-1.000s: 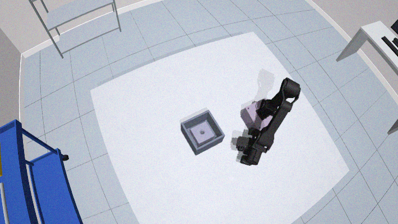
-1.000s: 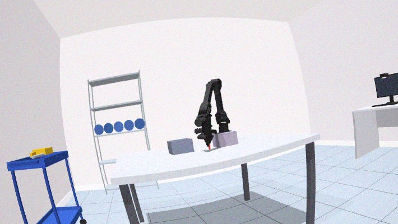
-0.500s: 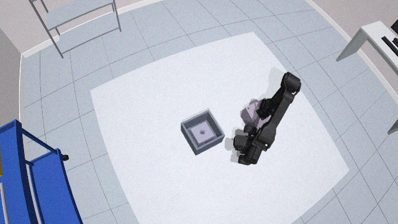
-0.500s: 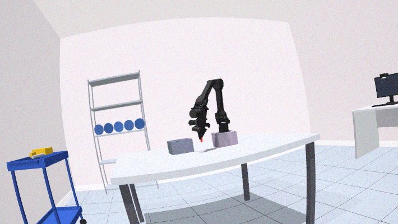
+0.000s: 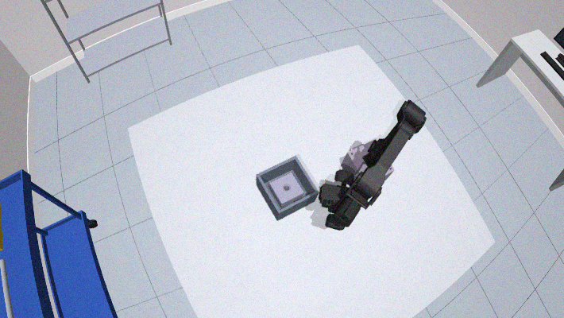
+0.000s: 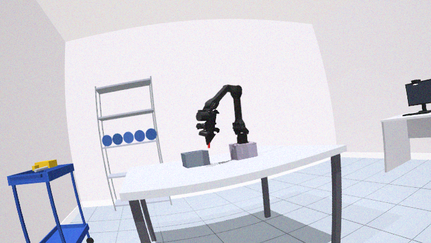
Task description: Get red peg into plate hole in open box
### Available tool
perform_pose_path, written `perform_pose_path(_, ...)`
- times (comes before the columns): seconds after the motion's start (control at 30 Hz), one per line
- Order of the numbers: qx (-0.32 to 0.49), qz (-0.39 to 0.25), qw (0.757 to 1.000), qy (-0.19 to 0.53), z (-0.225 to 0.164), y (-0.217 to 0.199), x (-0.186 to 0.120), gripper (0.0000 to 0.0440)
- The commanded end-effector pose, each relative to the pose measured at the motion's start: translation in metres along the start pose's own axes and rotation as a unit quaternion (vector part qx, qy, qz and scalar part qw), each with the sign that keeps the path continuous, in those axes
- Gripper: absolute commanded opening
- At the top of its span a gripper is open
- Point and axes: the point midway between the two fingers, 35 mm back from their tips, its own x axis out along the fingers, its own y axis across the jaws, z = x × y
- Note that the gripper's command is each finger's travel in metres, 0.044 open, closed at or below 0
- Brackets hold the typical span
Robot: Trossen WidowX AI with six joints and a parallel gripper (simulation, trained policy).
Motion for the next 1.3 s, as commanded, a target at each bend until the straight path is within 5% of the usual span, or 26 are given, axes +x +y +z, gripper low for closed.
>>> perform_pose_path(0.0, 0.005, -0.005, 1.0, -0.002, 0.014, -0.004, 0.001, 0.0)
perform_pose_path(1.27, 0.121, -0.016, 0.992, 0.016, 0.125, -0.048, 0.066, 0.0009)
